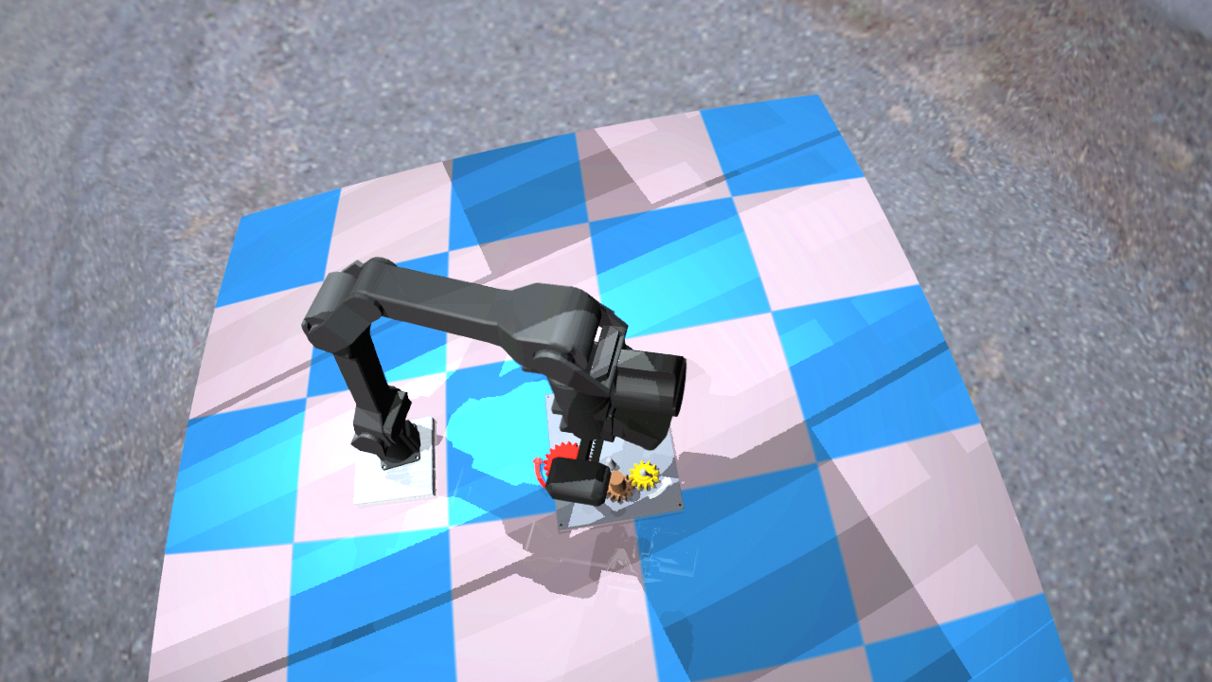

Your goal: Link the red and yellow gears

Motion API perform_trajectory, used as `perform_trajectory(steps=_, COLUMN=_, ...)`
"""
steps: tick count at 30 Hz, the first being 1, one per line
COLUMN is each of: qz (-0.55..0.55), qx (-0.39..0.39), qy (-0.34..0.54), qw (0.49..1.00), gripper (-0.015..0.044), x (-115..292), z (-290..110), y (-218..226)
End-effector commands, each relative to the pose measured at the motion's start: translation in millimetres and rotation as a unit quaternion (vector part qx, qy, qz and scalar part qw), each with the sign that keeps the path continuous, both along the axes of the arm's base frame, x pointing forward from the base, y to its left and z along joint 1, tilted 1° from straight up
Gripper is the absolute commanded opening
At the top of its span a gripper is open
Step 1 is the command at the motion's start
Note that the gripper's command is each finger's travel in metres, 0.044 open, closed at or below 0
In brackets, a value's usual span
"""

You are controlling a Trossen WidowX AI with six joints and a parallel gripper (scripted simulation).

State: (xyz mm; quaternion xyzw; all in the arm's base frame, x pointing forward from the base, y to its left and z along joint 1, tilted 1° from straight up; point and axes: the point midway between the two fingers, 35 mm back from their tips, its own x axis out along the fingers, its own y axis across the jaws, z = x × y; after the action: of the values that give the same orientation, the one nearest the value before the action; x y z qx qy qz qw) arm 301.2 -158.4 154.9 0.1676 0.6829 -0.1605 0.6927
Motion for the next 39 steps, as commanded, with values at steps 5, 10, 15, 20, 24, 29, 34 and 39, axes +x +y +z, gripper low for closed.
perform_trajectory(steps=5, qz=0.001, qx=0.0, qy=0.0, qw=1.0, gripper=0.044, x=0, z=1, y=0)
perform_trajectory(steps=10, qz=0.001, qx=0.0, qy=0.0, qw=1.0, gripper=0.044, x=0, z=1, y=0)
perform_trajectory(steps=15, qz=0.001, qx=0.0, qy=0.0, qw=1.0, gripper=0.044, x=0, z=1, y=0)
perform_trajectory(steps=20, qz=0.001, qx=0.0, qy=0.0, qw=1.0, gripper=0.044, x=0, z=1, y=0)
perform_trajectory(steps=24, qz=0.001, qx=0.0, qy=0.0, qw=1.0, gripper=0.044, x=0, z=1, y=0)
perform_trajectory(steps=29, qz=0.001, qx=0.0, qy=0.0, qw=1.0, gripper=0.044, x=0, z=1, y=0)
perform_trajectory(steps=34, qz=0.008, qx=0.0, qy=0.0, qw=1.0, gripper=0.044, x=4, z=2, y=11)
perform_trajectory(steps=39, qz=0.042, qx=-0.001, qy=-0.003, qw=0.999, gripper=0.044, x=22, z=12, y=76)
